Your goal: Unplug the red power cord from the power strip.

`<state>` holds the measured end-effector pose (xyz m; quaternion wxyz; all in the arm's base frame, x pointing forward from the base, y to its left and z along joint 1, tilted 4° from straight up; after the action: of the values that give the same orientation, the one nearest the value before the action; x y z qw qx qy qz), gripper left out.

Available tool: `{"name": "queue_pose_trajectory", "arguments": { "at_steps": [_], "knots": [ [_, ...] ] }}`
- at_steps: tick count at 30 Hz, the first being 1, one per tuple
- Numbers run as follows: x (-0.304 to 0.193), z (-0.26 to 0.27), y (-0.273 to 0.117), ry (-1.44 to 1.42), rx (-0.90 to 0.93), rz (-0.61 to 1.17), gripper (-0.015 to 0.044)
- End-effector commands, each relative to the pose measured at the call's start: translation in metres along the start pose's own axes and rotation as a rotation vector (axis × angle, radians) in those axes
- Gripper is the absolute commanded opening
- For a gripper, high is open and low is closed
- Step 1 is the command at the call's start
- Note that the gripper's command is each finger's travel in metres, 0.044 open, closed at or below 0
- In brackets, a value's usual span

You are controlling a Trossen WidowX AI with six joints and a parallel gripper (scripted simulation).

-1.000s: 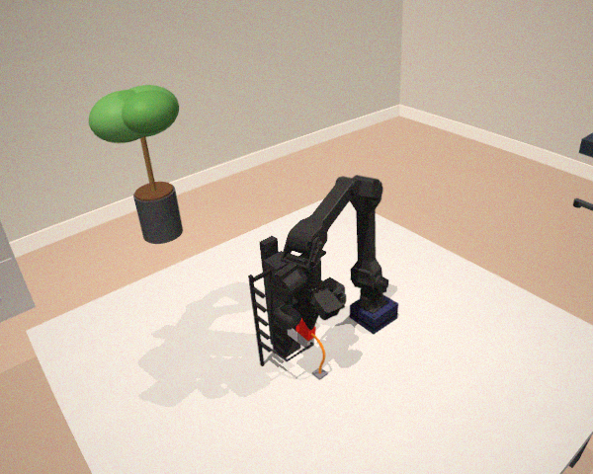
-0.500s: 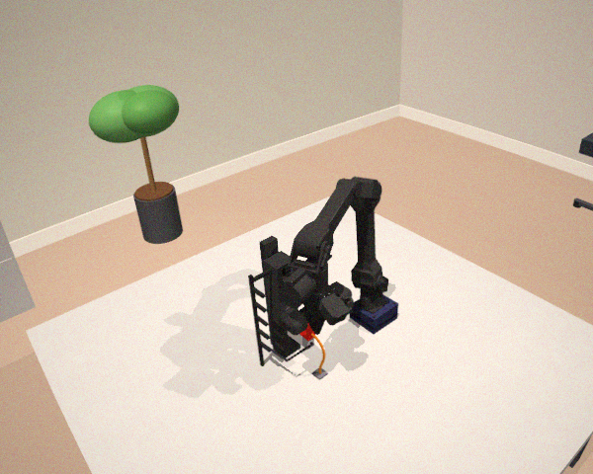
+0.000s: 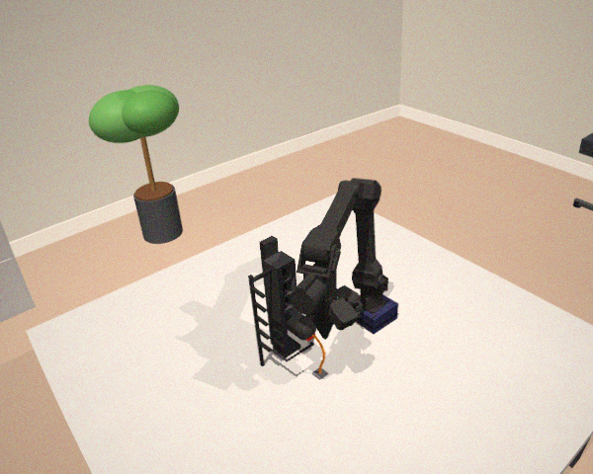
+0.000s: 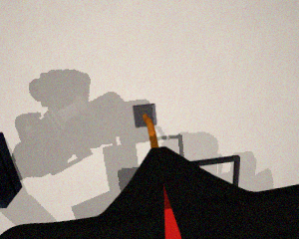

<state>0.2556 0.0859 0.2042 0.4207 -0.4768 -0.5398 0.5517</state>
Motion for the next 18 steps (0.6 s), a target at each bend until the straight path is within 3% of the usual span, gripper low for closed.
{"name": "queue_pose_trajectory", "arguments": {
  "at_steps": [1,18],
  "knots": [
    [0.007,-0.001,0.000,0.003,0.004,0.000,0.0000],
    [0.021,-0.009,0.000,0.002,0.005,0.001,0.0000]
  ]
}}
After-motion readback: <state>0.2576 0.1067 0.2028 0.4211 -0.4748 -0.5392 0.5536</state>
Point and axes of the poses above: the point midway between the two fingers, 35 mm back from their tips, its own y axis out along the fingers, its own z axis across the jaws, x = y × z, the point moved 7 cm from there along -y, back along the fingers, and after that the axes turned 12 degrees about -y, right-handed, at the moved point
